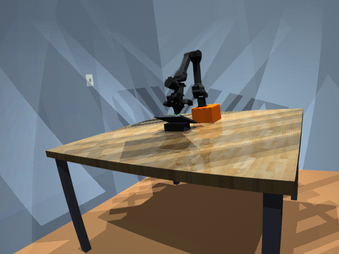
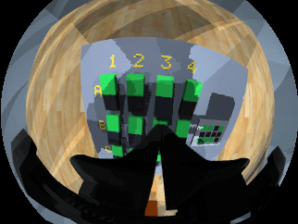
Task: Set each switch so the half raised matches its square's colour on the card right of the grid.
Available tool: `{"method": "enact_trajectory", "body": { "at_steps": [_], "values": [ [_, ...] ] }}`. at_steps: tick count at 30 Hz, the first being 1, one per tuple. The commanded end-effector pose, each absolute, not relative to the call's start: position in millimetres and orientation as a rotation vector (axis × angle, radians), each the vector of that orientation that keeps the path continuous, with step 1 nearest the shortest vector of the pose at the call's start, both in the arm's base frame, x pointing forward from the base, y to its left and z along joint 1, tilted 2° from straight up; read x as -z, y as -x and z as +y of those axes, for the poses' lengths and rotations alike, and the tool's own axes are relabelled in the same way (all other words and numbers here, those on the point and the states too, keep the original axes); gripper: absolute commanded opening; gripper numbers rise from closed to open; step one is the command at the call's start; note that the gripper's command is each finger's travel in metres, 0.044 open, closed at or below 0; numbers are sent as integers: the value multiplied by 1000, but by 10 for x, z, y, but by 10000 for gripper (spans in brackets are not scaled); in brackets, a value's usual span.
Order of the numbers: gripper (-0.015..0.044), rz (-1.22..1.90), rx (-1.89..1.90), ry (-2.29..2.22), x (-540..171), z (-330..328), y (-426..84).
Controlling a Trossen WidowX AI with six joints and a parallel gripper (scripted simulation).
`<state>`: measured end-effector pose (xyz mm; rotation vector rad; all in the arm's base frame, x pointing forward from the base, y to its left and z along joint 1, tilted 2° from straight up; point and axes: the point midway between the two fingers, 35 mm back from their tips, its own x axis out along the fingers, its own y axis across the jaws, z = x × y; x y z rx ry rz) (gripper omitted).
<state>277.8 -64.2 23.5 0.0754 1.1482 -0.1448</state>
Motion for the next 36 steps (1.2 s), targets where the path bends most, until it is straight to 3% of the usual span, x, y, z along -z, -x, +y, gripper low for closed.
{"method": "enact_trajectory", "body": {
  "at_steps": [1, 8, 19, 36],
  "values": [
    [0, 1147, 145, -76, -251, -641, -2773],
    [0, 1125, 144, -74, -797, -589, -2505],
    [0, 1128, 140, -78, -560, -50, -2053],
    [0, 1101, 141, -76, -143, -70, -2215]
  ]
}}
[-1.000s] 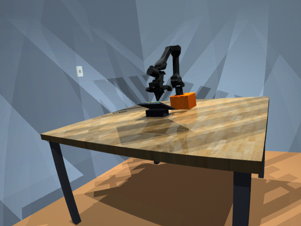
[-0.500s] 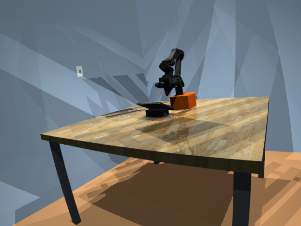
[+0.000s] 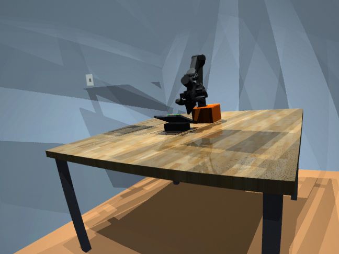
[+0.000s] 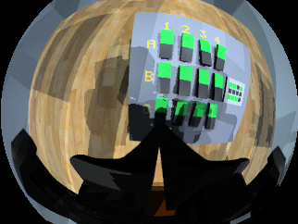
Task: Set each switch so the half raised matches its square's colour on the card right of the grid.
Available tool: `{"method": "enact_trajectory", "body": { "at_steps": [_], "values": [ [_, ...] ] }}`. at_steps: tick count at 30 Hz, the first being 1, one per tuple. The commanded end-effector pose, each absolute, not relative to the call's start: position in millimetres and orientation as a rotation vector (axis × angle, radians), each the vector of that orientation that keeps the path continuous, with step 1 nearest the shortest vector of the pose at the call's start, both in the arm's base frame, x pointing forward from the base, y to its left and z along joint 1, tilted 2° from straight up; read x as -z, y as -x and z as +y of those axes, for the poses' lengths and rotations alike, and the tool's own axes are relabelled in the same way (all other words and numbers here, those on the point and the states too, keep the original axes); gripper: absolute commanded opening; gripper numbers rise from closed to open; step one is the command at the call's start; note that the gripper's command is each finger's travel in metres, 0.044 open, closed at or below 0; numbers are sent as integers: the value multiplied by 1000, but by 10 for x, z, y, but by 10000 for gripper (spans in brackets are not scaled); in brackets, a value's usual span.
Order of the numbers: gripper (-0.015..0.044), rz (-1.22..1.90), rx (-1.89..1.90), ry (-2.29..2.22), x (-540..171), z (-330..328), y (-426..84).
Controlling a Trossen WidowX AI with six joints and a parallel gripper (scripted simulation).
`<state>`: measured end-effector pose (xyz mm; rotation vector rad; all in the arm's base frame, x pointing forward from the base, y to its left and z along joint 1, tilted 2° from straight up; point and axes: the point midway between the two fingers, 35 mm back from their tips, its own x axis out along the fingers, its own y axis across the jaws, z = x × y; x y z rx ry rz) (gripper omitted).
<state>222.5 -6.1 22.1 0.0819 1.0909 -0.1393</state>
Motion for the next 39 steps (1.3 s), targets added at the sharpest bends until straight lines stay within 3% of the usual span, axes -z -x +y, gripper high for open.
{"method": "enact_trajectory", "body": {
  "at_steps": [1, 39],
  "values": [
    [0, 1101, 141, -76, -138, -71, -2217],
    [0, 1101, 141, -76, -4, -81, -2283]
  ]
}}
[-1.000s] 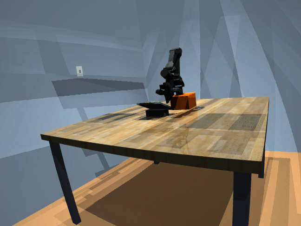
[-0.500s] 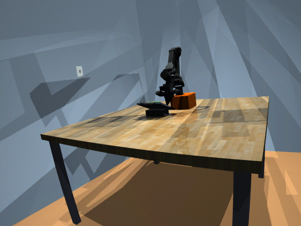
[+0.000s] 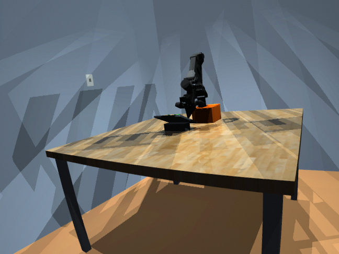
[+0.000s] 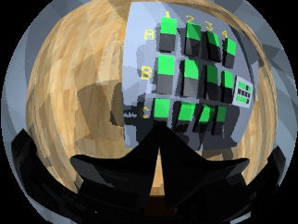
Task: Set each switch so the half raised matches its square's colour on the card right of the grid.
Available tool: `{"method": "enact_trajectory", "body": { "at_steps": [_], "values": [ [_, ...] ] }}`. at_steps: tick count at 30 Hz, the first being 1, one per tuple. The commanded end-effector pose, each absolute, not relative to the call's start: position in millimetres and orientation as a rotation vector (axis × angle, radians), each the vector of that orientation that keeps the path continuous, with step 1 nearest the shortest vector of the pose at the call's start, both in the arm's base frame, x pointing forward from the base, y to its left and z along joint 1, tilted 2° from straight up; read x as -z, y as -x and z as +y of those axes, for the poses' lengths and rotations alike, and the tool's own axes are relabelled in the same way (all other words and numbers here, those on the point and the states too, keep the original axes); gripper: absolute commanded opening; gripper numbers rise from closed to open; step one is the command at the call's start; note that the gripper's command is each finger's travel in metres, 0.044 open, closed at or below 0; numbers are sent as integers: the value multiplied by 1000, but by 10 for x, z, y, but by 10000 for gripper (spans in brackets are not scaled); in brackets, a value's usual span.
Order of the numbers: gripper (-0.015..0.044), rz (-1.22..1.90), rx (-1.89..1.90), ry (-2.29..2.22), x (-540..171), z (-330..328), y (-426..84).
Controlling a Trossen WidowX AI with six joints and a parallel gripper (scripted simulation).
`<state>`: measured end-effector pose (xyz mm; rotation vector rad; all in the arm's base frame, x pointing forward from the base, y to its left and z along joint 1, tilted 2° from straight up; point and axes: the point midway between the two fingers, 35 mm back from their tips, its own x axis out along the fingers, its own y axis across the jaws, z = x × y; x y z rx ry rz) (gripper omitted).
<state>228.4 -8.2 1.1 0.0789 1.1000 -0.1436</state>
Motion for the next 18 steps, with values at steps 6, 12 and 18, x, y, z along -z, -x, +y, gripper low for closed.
{"method": "enact_trajectory", "body": {
  "at_steps": [6, 12, 18],
  "values": [
    [0, 1101, 141, -76, 3, -82, -2286],
    [0, 1101, 141, -76, 10, -83, -2289],
    [0, 1101, 141, -76, 18, -83, -2293]
  ]
}}
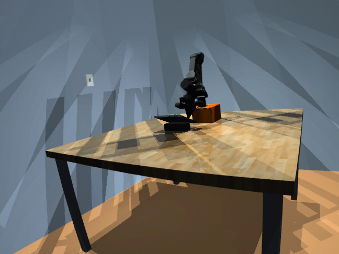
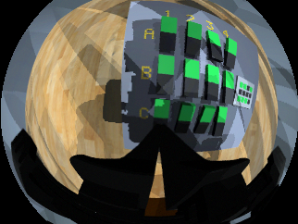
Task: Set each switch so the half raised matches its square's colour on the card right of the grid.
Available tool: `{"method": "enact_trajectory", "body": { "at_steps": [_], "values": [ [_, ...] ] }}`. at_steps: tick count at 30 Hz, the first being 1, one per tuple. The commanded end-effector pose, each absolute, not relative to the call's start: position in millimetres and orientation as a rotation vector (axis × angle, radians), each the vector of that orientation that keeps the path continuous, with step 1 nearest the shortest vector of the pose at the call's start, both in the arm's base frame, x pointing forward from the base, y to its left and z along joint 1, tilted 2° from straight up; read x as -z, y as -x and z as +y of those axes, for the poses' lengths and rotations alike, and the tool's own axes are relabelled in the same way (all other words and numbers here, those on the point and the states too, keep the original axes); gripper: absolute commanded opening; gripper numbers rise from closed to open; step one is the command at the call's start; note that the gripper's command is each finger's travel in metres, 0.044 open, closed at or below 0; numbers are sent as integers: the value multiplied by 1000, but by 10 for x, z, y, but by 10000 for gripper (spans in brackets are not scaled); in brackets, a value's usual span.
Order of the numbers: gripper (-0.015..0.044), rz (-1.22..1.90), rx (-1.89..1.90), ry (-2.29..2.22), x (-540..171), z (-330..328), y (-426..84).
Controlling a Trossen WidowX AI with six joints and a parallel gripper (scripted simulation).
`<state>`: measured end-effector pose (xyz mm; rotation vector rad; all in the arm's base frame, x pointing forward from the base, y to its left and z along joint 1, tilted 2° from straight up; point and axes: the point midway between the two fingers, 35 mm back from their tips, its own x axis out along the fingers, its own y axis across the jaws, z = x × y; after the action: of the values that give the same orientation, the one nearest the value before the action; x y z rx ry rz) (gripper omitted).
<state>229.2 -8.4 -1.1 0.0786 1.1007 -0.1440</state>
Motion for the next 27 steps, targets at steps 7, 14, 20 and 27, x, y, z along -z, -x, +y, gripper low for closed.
{"method": "enact_trajectory", "body": {
  "at_steps": [7, 14, 20, 27],
  "values": [
    [0, 1101, 141, -76, 26, -84, -2296],
    [0, 1101, 141, -76, 35, -85, -2300],
    [0, 1101, 141, -76, 42, -85, -2304],
    [0, 1118, 142, -79, -346, -52, -2170]
  ]
}}
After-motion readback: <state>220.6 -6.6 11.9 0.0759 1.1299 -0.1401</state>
